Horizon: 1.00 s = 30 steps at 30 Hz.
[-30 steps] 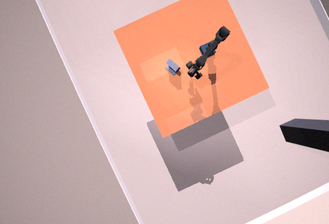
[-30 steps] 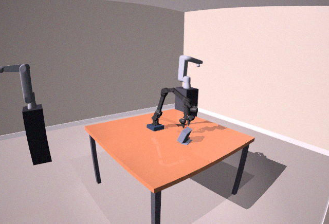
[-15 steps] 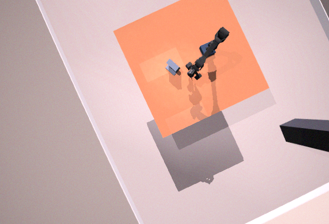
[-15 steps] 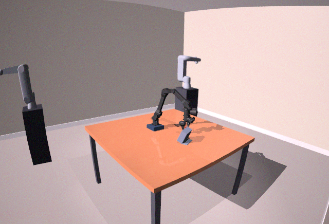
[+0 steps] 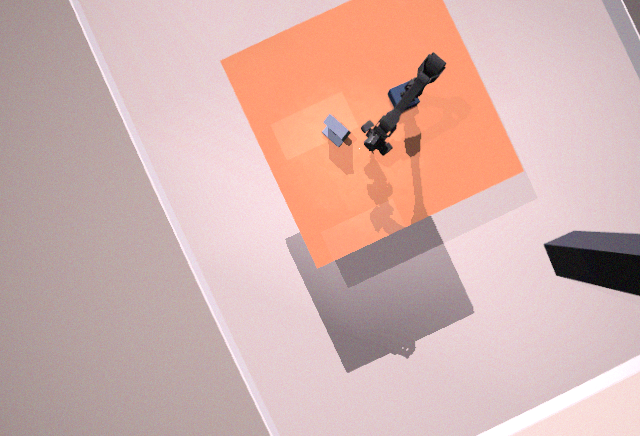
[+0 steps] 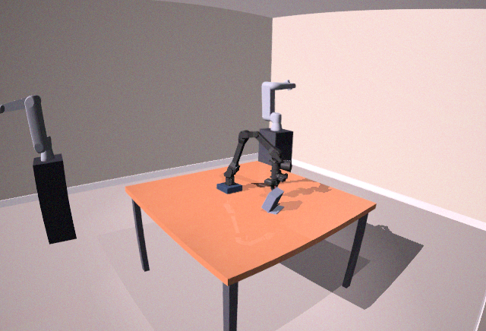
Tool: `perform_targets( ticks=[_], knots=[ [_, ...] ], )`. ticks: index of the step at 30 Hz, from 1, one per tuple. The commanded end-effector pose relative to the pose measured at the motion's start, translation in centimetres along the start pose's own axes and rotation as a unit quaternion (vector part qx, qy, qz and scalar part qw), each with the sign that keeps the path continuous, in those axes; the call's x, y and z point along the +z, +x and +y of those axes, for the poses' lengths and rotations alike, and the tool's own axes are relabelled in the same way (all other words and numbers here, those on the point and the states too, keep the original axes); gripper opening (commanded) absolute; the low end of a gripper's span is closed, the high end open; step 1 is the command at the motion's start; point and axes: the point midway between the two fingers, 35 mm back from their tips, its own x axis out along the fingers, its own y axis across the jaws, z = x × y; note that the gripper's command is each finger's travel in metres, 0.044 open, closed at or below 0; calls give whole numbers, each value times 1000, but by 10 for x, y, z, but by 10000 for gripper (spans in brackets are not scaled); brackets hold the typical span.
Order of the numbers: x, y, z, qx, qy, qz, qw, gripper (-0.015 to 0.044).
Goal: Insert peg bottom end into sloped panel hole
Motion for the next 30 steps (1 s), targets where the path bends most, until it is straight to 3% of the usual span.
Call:
perform_targets(
  ticks=[1,5,12,30],
  knots=[
    [0,-1,0,1,0,-1,1000,46],
    [0,-1,0,1,0,-1,1000,0],
    [1,-7,0,1,0,-1,1000,0],
    [2,-78,0,2,2,1,1000,0]
  ],
)
